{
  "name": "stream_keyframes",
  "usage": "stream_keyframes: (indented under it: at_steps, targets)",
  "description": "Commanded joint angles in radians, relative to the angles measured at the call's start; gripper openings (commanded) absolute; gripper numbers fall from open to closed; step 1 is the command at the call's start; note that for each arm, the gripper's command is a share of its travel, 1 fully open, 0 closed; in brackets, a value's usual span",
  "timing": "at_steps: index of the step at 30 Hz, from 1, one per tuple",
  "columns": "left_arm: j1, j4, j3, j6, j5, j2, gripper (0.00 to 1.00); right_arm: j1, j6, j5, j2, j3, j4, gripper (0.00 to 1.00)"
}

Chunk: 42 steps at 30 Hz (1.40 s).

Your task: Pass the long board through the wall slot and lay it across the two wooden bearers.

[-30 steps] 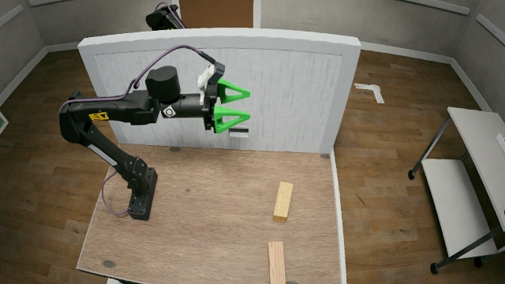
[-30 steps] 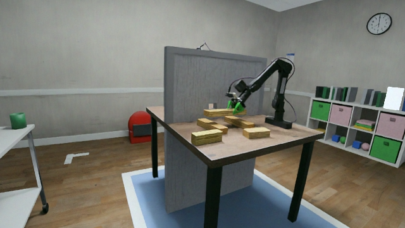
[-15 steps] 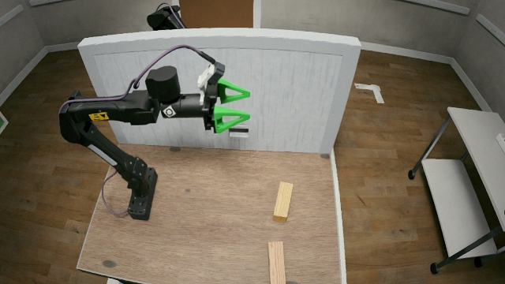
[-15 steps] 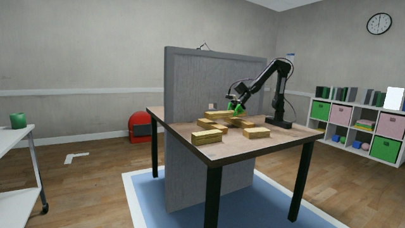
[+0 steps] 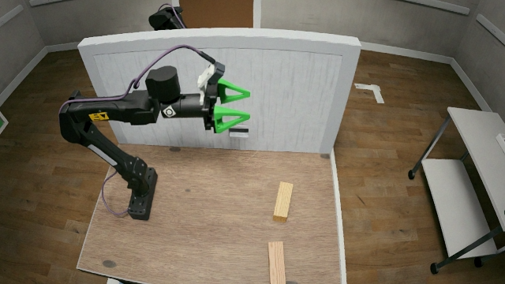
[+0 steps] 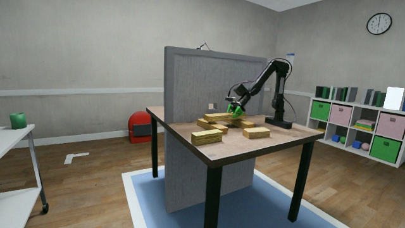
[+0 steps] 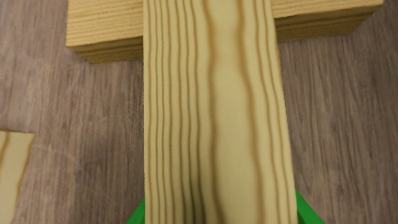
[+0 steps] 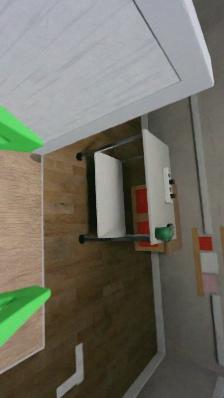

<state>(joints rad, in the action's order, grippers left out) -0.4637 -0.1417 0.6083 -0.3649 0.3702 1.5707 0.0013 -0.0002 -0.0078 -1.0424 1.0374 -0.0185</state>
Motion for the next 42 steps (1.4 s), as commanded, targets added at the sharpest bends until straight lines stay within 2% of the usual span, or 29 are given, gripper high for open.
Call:
stream_keyframes:
  at_steps: [1,5,8,15,19,21,23,24,25,30,32,40,41,42]
  targets:
    - [0.002,-0.122,-0.002,-0.010,0.011,-0.003,0.00,-0.004,0.000,-0.014,-0.009,0.052,-0.072,0.78]
    - [0.011,-0.145,-0.018,-0.011,0.008,0.019,0.00,-0.004,0.000,-0.014,-0.009,0.052,-0.072,0.78]
    - [0.007,-0.148,0.019,-0.007,0.010,0.005,0.00,-0.004,0.000,-0.014,-0.009,0.052,-0.072,0.78]
    - [0.006,-0.170,-0.033,-0.010,0.011,0.047,0.00,-0.004,0.000,-0.014,-0.009,0.052,-0.072,0.78]
    - [0.012,-0.172,0.004,-0.008,0.002,0.001,0.00,-0.004,0.000,-0.014,-0.009,0.052,-0.072,0.78]
    - [0.015,-0.171,0.011,-0.008,0.009,0.045,0.00,-0.004,0.000,-0.014,-0.009,0.052,-0.072,0.78]
    - [0.013,-0.188,-0.052,-0.011,0.008,0.042,0.00,-0.004,0.000,-0.014,-0.009,0.052,-0.072,0.78]
    - [0.013,-0.192,-0.028,-0.011,0.008,0.030,0.00,-0.004,0.000,-0.014,-0.009,0.052,-0.072,0.78]
    - [-0.005,-0.200,-0.009,-0.002,0.013,-0.003,0.78,-0.004,0.000,-0.014,-0.009,0.052,-0.072,0.78]
    - [-0.006,-0.202,0.006,-0.002,0.013,0.034,0.78,-0.004,0.000,-0.014,-0.009,0.052,-0.072,0.78]
    - [-0.004,-0.210,-0.041,0.001,0.012,0.062,0.78,-0.004,0.000,-0.014,-0.009,0.052,-0.072,0.78]
    - [-0.004,-0.214,-0.041,0.001,0.012,0.021,0.78,-0.004,0.000,-0.014,-0.009,0.052,-0.072,0.78]
    - [-0.004,-0.121,0.013,0.003,0.011,-0.001,0.78,-0.004,0.000,-0.014,-0.009,0.052,-0.072,0.78]
    - [-0.004,-0.112,0.016,0.003,0.011,0.002,0.78,-0.004,0.000,-0.014,-0.009,0.052,-0.072,0.78]
